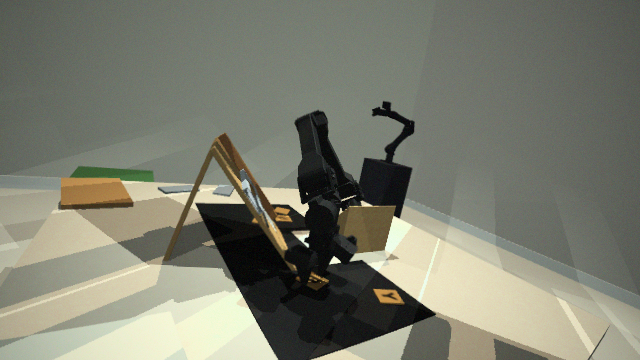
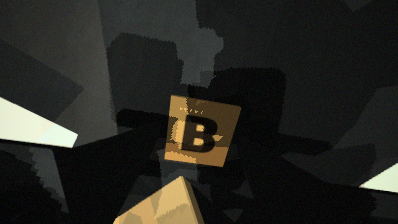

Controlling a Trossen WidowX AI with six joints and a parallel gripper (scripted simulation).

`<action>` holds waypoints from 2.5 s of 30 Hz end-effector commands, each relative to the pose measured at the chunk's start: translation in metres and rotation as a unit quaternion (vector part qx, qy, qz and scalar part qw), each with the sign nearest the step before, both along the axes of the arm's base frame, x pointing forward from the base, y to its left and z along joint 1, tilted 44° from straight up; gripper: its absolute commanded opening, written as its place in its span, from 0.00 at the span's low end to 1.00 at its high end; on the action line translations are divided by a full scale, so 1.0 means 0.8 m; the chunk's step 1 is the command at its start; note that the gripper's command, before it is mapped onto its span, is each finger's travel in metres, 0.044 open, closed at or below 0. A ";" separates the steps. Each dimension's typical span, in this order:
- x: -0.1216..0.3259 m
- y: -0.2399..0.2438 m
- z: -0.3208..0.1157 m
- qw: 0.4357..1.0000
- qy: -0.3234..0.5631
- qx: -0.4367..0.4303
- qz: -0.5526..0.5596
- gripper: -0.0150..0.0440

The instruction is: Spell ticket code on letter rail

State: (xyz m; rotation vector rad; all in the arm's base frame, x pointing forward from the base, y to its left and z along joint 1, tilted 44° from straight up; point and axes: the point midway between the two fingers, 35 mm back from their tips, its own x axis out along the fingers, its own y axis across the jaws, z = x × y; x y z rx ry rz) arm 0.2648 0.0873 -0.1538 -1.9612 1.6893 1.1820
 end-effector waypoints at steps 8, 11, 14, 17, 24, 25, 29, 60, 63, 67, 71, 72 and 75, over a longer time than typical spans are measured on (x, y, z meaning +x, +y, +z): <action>0.000 -0.001 0.000 1.000 0.000 -0.002 0.002 0.83; 0.000 -0.001 0.000 1.000 0.000 -0.002 0.002 0.83; 0.000 -0.001 0.000 1.000 0.000 -0.002 0.002 0.83; 0.000 -0.001 -0.001 1.000 0.000 -0.002 0.002 0.83; 0.000 -0.001 -0.001 1.000 0.000 -0.002 0.002 0.75; 0.000 -0.001 -0.001 1.000 0.000 -0.002 0.002 0.74; 0.000 -0.001 -0.001 1.000 0.000 -0.002 0.002 0.70; -0.001 0.017 0.020 1.000 0.000 -0.001 0.002 0.25; -0.001 0.019 0.023 1.000 0.000 -0.001 0.002 0.25; -0.001 0.021 0.026 1.000 0.000 -0.001 0.002 0.25; -0.001 0.024 0.028 1.000 0.001 -0.001 0.002 0.25; -0.001 0.024 0.029 1.000 0.001 -0.001 0.002 0.25; 0.003 0.024 0.027 1.000 -0.021 -0.002 -0.004 0.25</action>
